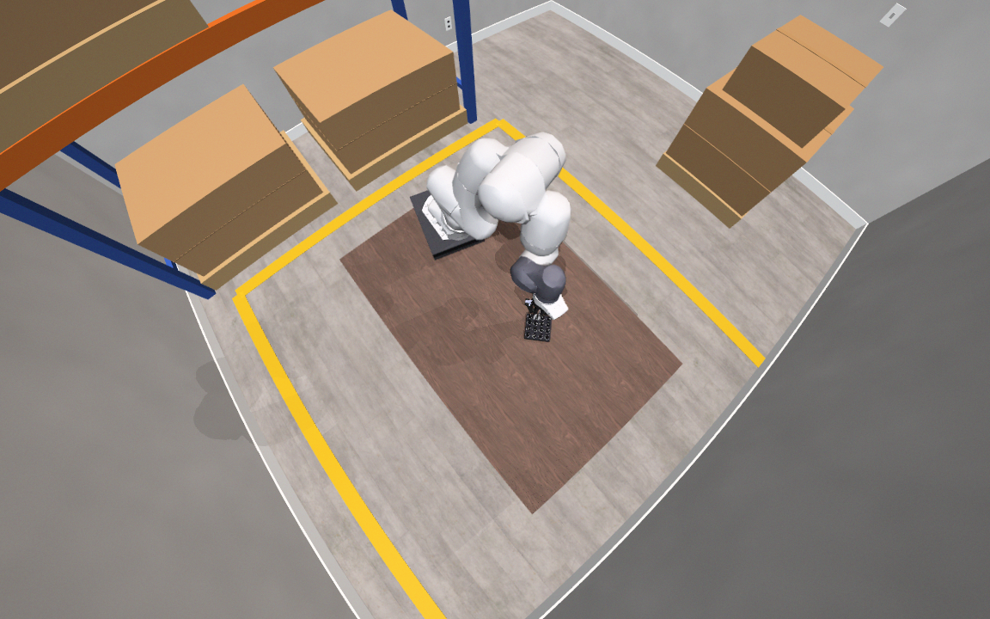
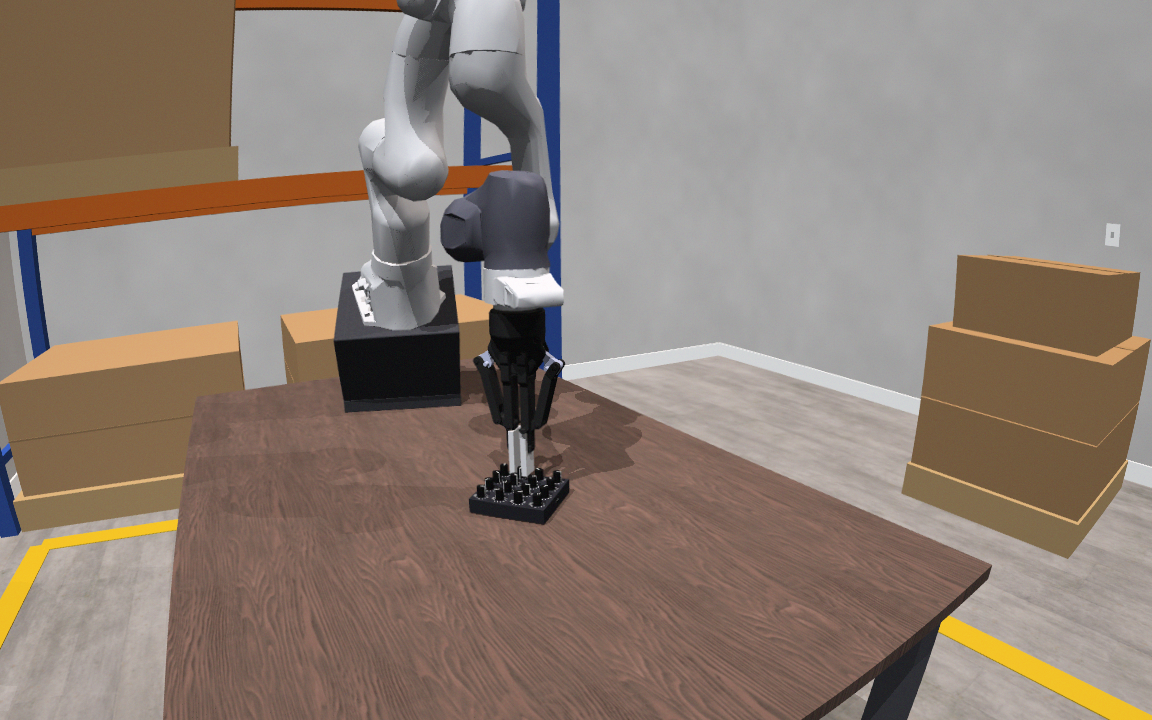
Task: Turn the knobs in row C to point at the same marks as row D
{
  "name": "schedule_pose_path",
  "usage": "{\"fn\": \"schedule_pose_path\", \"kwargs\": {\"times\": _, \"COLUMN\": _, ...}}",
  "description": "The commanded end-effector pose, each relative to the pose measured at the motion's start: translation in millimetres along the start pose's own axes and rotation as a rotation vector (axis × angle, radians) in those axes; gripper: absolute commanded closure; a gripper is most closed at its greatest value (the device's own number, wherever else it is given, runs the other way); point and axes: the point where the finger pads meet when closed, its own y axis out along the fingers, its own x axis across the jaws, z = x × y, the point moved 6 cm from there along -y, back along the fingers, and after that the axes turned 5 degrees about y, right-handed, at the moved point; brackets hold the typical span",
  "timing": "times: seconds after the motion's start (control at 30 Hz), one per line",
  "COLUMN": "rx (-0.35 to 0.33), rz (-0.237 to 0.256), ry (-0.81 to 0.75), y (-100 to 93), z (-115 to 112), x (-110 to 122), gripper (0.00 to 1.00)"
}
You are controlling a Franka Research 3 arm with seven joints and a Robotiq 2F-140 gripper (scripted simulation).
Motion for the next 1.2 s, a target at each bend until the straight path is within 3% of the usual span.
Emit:
{"fn": "schedule_pose_path", "kwargs": {"times": 0.0, "rx": 0.003, "rz": 0.002, "ry": -0.034, "y": -0.3, "z": 1.4, "x": -1.0, "gripper": 0.95}}
{"fn": "schedule_pose_path", "kwargs": {"times": 0.47, "rx": 0.003, "rz": 0.002, "ry": -0.175, "y": -0.3, "z": 1.4, "x": -1.0, "gripper": 0.95}}
{"fn": "schedule_pose_path", "kwargs": {"times": 1.17, "rx": 0.003, "rz": 0.001, "ry": -0.587, "y": -0.3, "z": 1.4, "x": -1.0, "gripper": 0.95}}
